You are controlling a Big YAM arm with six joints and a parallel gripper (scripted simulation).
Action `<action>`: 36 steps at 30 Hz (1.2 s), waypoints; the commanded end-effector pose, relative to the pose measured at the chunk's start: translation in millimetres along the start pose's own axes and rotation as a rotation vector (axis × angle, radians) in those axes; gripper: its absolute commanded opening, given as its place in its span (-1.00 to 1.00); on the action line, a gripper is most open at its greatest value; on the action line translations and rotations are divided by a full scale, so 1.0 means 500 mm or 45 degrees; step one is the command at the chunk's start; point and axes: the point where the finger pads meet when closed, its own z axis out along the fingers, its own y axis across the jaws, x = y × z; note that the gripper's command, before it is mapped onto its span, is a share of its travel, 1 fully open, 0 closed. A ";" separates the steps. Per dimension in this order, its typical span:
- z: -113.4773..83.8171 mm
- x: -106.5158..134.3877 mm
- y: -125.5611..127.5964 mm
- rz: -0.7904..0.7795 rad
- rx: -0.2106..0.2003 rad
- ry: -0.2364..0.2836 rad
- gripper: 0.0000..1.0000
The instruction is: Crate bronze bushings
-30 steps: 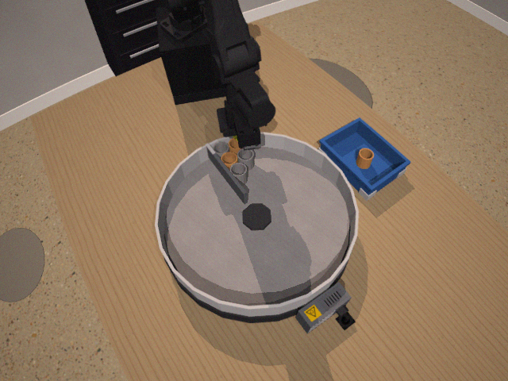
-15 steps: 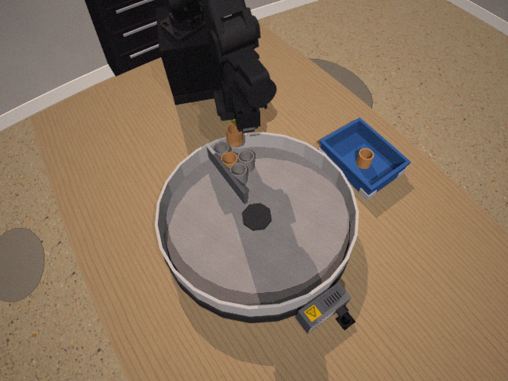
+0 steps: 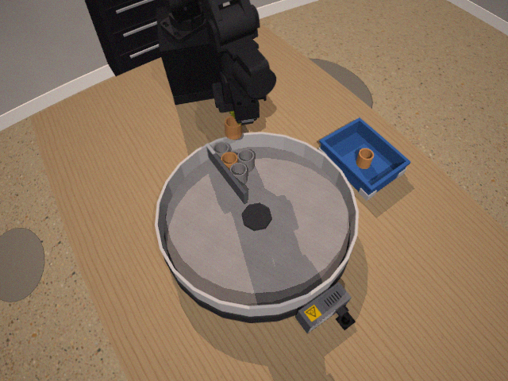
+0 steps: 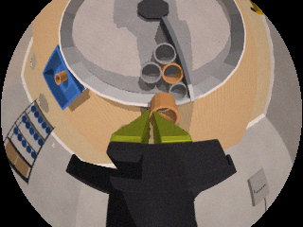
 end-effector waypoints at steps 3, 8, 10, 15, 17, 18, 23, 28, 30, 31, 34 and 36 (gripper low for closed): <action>-0.016 -0.038 0.018 0.007 -0.012 -0.037 -1.00; -0.016 -0.038 0.018 0.007 -0.012 -0.037 -1.00; -0.016 -0.038 0.018 0.007 -0.012 -0.037 -1.00; -0.016 -0.038 0.018 0.007 -0.012 -0.037 -1.00; -0.016 -0.038 0.018 0.007 -0.012 -0.037 -1.00; -0.016 -0.038 0.018 0.007 -0.012 -0.037 -1.00; -0.016 -0.038 0.018 0.007 -0.012 -0.037 -1.00; -0.016 -0.038 0.018 0.007 -0.012 -0.037 -1.00; -0.016 -0.038 0.018 0.007 -0.012 -0.037 -1.00; -0.016 -0.038 0.018 0.007 -0.012 -0.037 -1.00; -0.014 -0.036 0.021 0.004 -0.010 -0.031 -1.00; -0.011 -0.033 0.025 0.003 -0.007 -0.025 -1.00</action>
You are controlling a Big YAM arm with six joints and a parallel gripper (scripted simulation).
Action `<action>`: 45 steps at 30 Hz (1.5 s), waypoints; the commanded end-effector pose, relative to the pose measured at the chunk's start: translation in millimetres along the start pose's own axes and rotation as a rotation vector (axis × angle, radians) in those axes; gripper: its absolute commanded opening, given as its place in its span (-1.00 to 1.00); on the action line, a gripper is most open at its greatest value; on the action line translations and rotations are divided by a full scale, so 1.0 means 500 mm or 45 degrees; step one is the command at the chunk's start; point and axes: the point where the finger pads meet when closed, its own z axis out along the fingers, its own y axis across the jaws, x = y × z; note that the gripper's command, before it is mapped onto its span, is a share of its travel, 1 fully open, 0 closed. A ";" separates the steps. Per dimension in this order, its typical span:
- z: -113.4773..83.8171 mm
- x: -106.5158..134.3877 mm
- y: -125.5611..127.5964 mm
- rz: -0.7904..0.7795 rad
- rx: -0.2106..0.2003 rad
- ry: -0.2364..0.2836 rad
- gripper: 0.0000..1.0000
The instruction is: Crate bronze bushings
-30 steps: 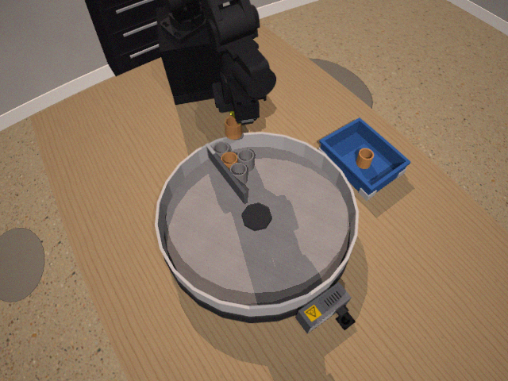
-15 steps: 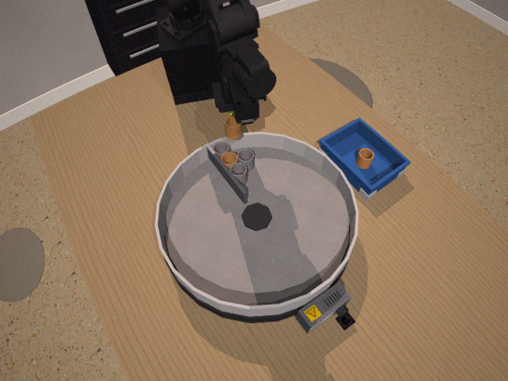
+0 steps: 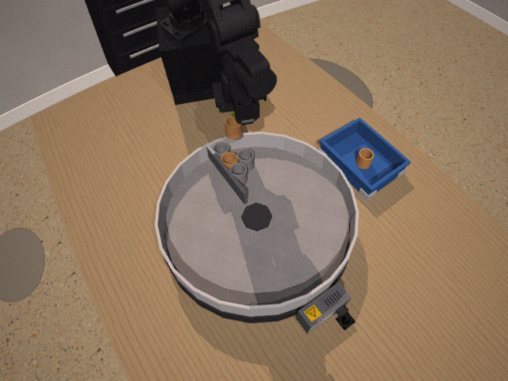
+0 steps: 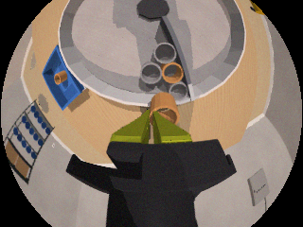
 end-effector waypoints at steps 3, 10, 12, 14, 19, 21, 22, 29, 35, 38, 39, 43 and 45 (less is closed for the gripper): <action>-0.013 -0.035 0.040 0.002 -0.012 -0.029 -1.00; -0.013 -0.034 0.091 0.002 -0.013 -0.027 -1.00; -0.013 -0.034 0.122 0.002 -0.014 -0.027 -1.00; -0.014 -0.034 0.157 0.002 -0.016 -0.027 -1.00; -0.015 -0.033 0.249 0.003 -0.019 -0.027 -1.00; -0.015 -0.033 0.289 0.003 -0.020 -0.027 -1.00; -0.016 -0.033 0.309 0.003 -0.021 -0.027 -1.00; -0.018 -0.032 0.424 0.003 -0.025 -0.028 -1.00; -0.020 -0.031 0.520 0.003 -0.029 -0.028 -1.00; -0.022 -0.030 0.569 0.003 -0.031 -0.028 -1.00; -0.022 -0.030 0.583 0.003 -0.032 -0.028 -1.00; -0.023 -0.030 0.615 0.003 -0.033 -0.028 -1.00; -0.058 -0.052 0.624 0.026 -0.071 -0.057 -1.00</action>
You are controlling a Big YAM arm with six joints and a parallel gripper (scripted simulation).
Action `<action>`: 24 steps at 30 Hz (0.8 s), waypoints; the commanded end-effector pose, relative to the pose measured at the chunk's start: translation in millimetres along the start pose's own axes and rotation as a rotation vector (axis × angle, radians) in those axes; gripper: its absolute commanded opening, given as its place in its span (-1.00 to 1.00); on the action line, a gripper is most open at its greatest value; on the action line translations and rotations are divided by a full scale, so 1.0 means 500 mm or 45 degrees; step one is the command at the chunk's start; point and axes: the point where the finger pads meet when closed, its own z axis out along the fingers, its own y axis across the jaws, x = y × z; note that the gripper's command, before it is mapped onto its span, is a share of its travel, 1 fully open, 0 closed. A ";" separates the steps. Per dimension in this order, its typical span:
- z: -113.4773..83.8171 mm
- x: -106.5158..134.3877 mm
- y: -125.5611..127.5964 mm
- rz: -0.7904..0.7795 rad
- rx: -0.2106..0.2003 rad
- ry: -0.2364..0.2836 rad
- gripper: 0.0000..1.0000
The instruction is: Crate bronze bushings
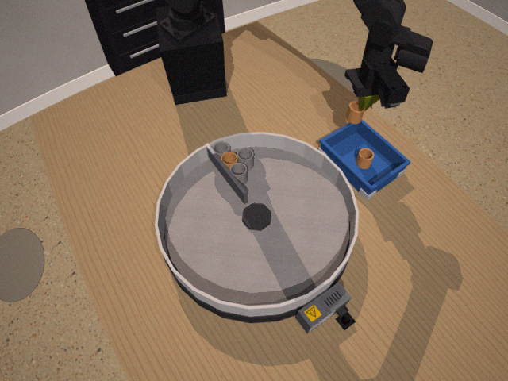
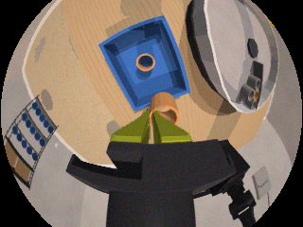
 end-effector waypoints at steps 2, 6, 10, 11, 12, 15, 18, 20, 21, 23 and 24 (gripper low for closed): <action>-0.051 -0.036 0.052 0.051 -0.052 -0.047 -1.00; -0.049 -0.032 0.062 0.046 -0.052 -0.043 -1.00; -0.058 -0.036 0.063 0.049 -0.061 -0.049 -1.00; -0.056 -0.035 0.063 0.048 -0.059 -0.048 -1.00; -0.056 -0.035 0.063 0.048 -0.059 -0.048 -1.00; -0.056 -0.035 0.063 0.048 -0.059 -0.048 -1.00; -0.056 -0.035 0.063 0.048 -0.059 -0.048 -1.00; -0.056 -0.035 0.063 0.048 -0.059 -0.048 -1.00; -0.056 -0.035 0.063 0.048 -0.059 -0.048 -1.00; -0.056 -0.035 0.063 0.048 -0.059 -0.048 -1.00; -0.056 -0.035 0.063 0.048 -0.059 -0.048 -1.00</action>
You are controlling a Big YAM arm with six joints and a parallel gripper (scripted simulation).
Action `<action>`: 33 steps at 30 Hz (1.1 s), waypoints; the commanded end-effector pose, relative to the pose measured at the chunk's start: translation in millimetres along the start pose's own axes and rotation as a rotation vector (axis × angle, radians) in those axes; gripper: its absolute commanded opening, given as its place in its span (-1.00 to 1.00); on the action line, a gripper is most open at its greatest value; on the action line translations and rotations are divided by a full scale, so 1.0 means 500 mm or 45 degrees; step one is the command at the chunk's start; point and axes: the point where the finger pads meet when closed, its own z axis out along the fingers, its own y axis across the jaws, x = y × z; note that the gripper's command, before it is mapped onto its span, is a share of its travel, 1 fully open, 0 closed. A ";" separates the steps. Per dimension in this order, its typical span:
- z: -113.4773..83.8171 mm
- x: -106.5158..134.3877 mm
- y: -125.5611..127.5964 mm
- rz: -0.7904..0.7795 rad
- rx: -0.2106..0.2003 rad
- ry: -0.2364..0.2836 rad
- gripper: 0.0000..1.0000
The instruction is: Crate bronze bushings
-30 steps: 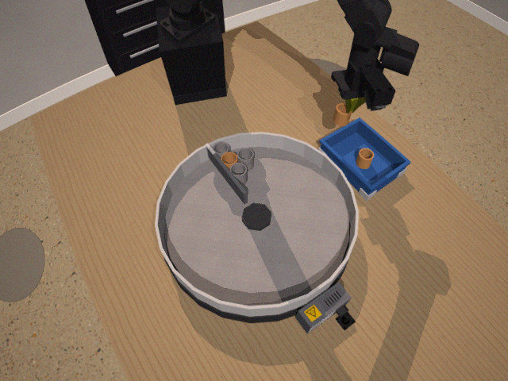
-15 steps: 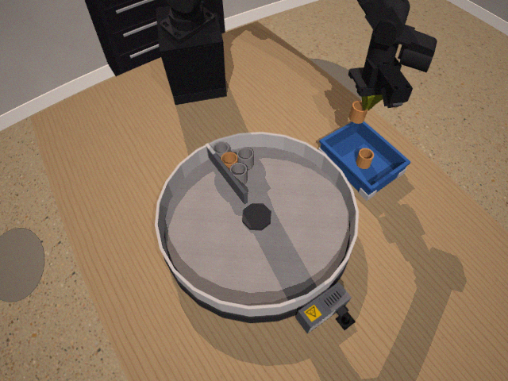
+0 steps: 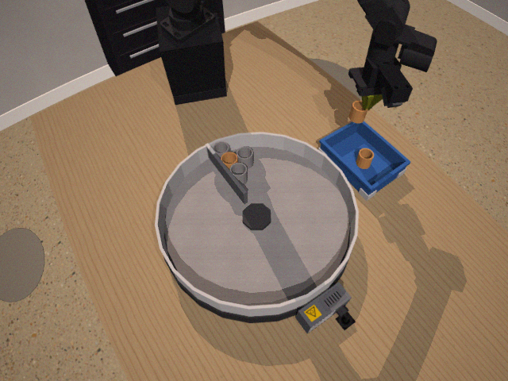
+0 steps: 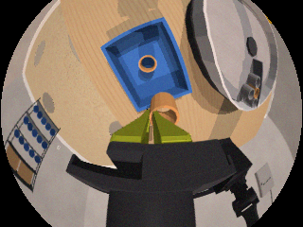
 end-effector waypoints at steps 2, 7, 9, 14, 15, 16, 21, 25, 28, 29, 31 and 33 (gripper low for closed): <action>-0.048 -0.027 0.051 0.010 -0.062 -0.045 -1.00; -0.048 -0.027 0.051 0.010 -0.062 -0.045 -1.00; -0.048 -0.027 0.051 0.010 -0.062 -0.045 -1.00; -0.048 -0.027 0.051 0.010 -0.062 -0.045 -1.00; -0.048 -0.027 0.051 0.010 -0.062 -0.045 -1.00; -0.048 -0.027 0.051 0.010 -0.062 -0.045 -1.00; -0.044 -0.024 0.051 0.008 -0.056 -0.041 -1.00; -0.031 -0.018 0.051 0.004 -0.042 -0.031 -1.00; -0.042 -0.023 0.054 0.008 -0.054 -0.040 -1.00; -0.043 -0.023 0.055 0.008 -0.055 -0.040 -1.00; -0.042 -0.023 0.055 0.008 -0.055 -0.040 -1.00; -0.043 -0.023 0.055 0.008 -0.055 -0.040 -1.00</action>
